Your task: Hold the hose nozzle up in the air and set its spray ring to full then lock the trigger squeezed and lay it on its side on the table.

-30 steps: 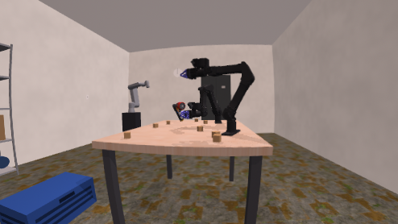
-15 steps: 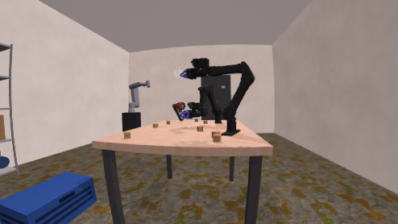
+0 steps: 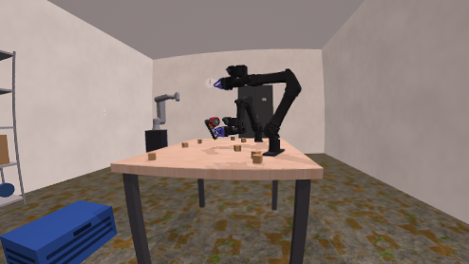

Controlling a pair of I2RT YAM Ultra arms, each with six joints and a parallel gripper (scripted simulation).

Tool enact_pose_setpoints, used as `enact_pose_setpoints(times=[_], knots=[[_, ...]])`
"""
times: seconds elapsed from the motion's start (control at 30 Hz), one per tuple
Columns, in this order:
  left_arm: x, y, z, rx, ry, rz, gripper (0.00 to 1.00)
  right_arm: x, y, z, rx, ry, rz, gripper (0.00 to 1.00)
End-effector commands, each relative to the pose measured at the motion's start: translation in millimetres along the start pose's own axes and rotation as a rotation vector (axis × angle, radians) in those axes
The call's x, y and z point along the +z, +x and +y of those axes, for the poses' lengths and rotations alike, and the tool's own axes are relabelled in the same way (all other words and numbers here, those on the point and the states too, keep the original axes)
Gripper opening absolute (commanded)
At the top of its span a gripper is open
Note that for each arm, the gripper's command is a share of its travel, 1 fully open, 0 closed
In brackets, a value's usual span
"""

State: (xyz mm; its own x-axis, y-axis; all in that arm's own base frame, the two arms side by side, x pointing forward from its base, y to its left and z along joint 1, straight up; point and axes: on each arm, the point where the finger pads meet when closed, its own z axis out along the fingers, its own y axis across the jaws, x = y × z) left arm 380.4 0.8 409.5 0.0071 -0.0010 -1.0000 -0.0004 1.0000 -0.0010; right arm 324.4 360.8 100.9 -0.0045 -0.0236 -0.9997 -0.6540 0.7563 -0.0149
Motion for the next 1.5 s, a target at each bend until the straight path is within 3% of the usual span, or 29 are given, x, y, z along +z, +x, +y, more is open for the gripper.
enact_pose_setpoints(times=[0.0, 1.33, 1.47], knots=[[0, -15, 2, 0.005, 0.000, -0.032, 0.37, 4, -63, 8, 0.051, -0.008, -0.193, 0.35], [0, -15, 2, 0.005, 0.000, -0.032, 0.37, 6, -56, -5, 0.040, 0.011, -0.179, 0.35], [0, -15, 2, 0.005, 0.000, -0.032, 0.37, 7, -43, -5, 0.034, 0.014, -0.153, 0.35]])
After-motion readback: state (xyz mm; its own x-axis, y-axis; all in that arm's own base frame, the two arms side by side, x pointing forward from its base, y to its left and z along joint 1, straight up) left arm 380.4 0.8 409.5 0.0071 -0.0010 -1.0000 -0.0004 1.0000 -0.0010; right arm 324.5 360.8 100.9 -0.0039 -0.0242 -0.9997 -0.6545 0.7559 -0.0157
